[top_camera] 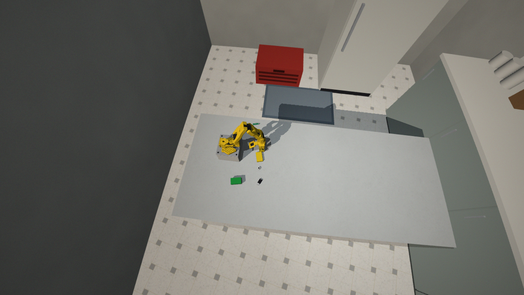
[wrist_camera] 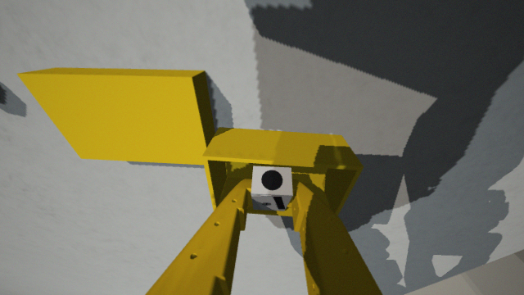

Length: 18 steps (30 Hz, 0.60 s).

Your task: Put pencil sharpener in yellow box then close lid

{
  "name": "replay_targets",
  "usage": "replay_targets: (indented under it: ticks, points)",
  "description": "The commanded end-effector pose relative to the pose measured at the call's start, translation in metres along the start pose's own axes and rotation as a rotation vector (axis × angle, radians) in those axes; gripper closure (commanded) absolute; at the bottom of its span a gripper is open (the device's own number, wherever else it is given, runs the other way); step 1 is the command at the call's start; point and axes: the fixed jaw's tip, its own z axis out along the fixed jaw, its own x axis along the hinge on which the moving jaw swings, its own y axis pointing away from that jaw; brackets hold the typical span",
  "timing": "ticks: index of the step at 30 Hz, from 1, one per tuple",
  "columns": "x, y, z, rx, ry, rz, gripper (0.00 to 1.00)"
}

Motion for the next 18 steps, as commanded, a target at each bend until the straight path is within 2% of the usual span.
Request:
replay_targets:
  ticks: [1, 18]
  points:
    - [-0.0019, 0.0012, 0.0028, 0.001, -0.009, 0.0, 0.94]
    - [-0.0019, 0.0012, 0.0053, 0.001, -0.009, 0.0, 0.94]
